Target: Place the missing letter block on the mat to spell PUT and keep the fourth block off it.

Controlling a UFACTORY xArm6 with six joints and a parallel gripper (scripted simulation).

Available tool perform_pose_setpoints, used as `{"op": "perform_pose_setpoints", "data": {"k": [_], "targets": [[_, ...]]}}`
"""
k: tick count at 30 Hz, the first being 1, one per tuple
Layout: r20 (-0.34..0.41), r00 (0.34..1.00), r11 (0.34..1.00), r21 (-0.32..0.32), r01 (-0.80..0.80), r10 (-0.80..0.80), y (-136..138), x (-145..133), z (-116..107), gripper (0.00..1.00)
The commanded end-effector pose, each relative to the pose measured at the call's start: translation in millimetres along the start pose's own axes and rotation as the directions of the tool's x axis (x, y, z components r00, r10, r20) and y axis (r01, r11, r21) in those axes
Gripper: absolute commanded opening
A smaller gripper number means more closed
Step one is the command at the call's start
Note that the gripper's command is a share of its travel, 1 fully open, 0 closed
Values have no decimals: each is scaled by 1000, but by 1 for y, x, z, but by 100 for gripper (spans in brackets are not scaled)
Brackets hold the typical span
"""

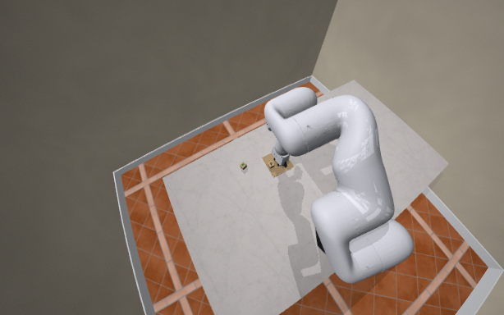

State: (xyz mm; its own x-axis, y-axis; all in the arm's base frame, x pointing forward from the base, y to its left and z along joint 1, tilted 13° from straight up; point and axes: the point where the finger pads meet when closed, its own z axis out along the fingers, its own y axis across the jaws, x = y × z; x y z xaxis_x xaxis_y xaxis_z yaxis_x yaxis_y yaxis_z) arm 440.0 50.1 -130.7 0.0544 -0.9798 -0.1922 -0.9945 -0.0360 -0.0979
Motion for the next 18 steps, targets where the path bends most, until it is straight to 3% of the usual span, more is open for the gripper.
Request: {"op": "perform_pose_setpoints", "data": {"k": [1,4,18], "targets": [[0,1000,1000,3,0,0,-1,0,-1,43],[0,1000,1000,3,0,0,-1,0,-1,47],[0,1000,1000,3,0,0,-1,0,-3,47]]}}
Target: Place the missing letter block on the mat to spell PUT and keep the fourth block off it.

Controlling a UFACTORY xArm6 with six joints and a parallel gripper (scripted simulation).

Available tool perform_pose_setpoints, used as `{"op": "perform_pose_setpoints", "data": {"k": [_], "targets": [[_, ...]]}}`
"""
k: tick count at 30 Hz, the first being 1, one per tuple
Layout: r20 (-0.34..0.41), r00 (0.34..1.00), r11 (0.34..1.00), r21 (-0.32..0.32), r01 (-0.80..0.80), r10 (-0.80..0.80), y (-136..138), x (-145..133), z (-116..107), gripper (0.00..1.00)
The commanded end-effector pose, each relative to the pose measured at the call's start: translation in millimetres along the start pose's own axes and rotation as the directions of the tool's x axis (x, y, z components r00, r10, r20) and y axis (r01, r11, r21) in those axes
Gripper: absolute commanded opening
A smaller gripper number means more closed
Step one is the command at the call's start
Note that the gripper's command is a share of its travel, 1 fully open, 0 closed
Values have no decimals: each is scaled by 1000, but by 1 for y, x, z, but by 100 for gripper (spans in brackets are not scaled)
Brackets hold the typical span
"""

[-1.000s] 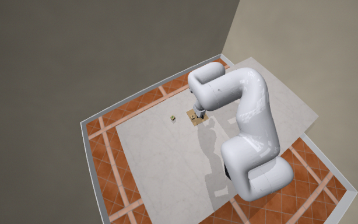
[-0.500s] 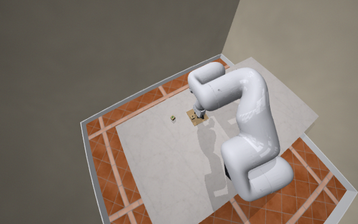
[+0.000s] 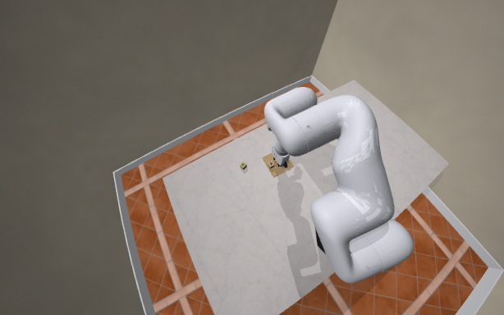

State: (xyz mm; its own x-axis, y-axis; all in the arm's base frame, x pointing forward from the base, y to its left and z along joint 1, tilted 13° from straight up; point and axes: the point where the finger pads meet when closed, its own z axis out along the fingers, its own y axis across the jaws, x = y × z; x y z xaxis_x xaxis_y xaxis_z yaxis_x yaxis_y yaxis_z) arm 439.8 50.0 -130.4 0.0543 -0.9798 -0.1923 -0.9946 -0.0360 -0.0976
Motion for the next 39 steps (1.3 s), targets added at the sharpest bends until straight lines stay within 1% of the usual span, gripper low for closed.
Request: {"op": "perform_pose_setpoints", "data": {"k": [1,5,9,11,17,21,25,30,31,39], "targets": [[0,1000,1000,3,0,0,-2,0,-4,47],[0,1000,1000,3,0,0,-2,0,-15,47],[0,1000,1000,3,0,0,-2,0,-33,47],[0,1000,1000,3,0,0,-2,0,-33,47],[0,1000,1000,3,0,0,-1,0,-66,47],[0,1000,1000,3,0,0,-1,0,-82,47],[0,1000,1000,3,0,0,-1,0,-90,47],[0,1000,1000,3,0,0,-1,0,-91,47],[0,1000,1000,3,0,0,-1,0,-91,100],[0,1000,1000,3,0,0,-1,0,-91,100]]}}
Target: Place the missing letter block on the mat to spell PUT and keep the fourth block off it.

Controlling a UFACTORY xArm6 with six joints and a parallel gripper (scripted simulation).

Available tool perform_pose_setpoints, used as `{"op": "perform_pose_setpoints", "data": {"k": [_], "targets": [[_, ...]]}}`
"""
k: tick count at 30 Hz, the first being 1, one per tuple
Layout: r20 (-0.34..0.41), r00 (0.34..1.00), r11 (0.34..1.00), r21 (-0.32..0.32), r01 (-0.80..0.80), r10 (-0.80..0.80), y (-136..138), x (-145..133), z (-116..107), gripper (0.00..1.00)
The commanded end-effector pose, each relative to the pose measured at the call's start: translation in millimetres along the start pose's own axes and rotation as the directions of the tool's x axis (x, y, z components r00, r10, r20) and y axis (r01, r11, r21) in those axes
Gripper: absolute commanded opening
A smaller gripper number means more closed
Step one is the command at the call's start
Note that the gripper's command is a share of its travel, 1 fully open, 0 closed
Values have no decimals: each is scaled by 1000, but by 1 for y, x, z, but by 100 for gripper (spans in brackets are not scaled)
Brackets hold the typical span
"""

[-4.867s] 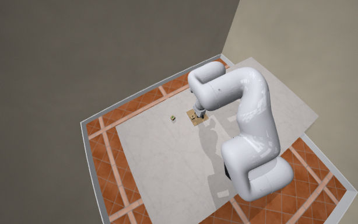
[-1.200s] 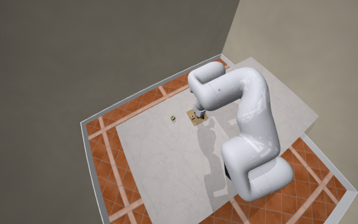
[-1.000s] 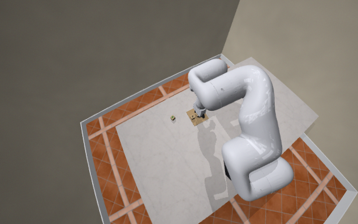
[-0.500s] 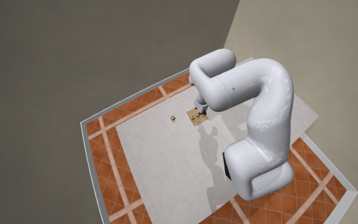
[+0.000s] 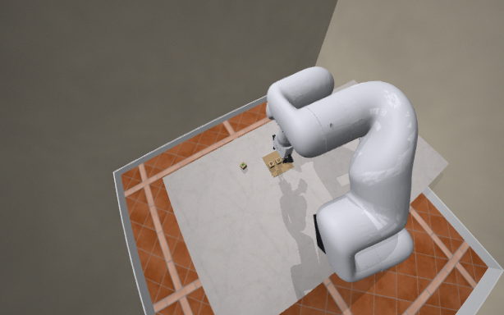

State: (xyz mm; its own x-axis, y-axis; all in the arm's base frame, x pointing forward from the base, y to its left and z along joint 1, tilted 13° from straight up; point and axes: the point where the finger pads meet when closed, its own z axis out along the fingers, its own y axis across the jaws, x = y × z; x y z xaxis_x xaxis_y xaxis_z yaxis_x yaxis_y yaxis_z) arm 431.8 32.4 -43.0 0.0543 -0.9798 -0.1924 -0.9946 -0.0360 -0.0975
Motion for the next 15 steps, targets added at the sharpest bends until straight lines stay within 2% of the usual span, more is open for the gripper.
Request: {"op": "perform_pose_setpoints", "data": {"k": [1,15], "targets": [[0,1000,1000,3,0,0,-1,0,-1,100],[0,1000,1000,3,0,0,-1,0,-3,100]]}}
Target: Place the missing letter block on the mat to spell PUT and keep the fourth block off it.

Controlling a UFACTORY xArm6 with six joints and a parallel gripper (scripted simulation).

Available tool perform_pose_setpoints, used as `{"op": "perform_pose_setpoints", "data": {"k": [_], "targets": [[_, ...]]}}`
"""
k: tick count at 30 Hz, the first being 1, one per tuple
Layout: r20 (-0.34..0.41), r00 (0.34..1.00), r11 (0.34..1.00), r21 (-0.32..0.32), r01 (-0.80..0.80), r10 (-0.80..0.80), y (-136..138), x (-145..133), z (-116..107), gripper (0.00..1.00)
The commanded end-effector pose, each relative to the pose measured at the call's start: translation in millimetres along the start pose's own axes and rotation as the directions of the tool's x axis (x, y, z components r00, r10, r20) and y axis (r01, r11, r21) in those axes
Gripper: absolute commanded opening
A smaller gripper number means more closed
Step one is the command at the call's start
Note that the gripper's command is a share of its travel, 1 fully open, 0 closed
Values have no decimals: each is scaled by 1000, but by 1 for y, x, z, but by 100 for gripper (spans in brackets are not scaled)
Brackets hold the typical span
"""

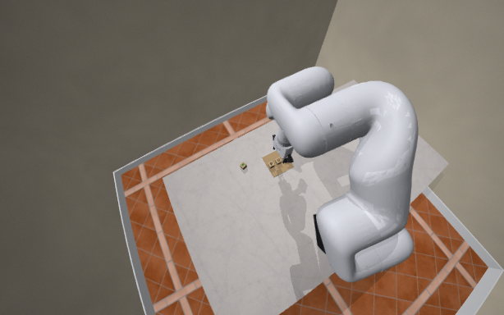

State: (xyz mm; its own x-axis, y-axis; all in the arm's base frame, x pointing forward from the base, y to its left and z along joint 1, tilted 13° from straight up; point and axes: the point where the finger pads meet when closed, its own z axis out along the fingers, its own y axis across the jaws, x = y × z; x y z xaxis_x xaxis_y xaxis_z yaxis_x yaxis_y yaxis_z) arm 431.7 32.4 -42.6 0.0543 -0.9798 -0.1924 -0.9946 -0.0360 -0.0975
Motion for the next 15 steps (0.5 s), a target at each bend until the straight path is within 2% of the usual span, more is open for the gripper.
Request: {"op": "perform_pose_setpoints", "data": {"k": [1,8,15], "targets": [[0,1000,1000,3,0,0,-1,0,-4,100],[0,1000,1000,3,0,0,-1,0,-17,100],[0,1000,1000,3,0,0,-1,0,-51,100]]}}
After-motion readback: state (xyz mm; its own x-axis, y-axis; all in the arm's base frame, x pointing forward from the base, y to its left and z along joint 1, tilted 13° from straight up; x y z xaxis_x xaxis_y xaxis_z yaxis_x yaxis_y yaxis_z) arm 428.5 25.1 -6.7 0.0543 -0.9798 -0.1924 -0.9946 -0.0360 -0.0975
